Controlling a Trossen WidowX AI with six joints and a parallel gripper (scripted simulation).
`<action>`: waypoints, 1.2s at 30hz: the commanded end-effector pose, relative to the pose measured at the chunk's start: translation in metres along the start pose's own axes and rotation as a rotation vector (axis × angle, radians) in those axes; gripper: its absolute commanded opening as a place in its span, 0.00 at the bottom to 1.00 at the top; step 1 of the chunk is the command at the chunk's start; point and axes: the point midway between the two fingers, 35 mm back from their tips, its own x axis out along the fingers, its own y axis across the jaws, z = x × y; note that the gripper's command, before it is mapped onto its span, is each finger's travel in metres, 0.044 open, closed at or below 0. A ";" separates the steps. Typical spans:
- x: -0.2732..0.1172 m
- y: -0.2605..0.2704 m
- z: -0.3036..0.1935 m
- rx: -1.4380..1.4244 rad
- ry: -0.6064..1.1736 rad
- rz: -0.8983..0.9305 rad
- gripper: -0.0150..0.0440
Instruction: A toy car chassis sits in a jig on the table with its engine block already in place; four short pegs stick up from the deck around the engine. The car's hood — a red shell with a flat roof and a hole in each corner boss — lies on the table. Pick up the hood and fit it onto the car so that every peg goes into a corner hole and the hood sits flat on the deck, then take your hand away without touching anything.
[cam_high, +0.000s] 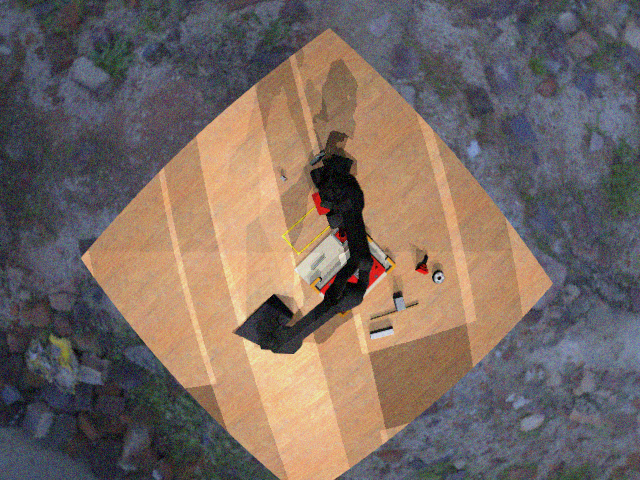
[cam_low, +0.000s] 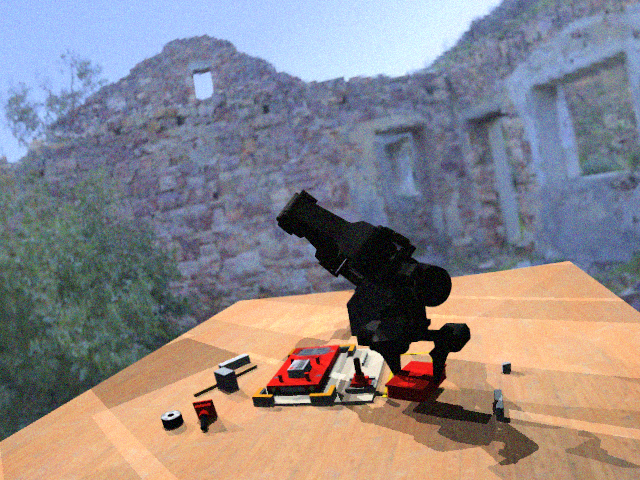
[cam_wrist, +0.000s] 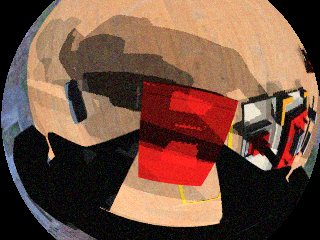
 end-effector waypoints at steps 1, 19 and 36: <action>-0.013 0.001 0.001 0.007 0.002 0.006 0.25; -0.073 0.001 0.001 0.007 0.004 0.008 0.25; -0.082 -0.034 0.017 -0.063 -0.003 0.008 0.25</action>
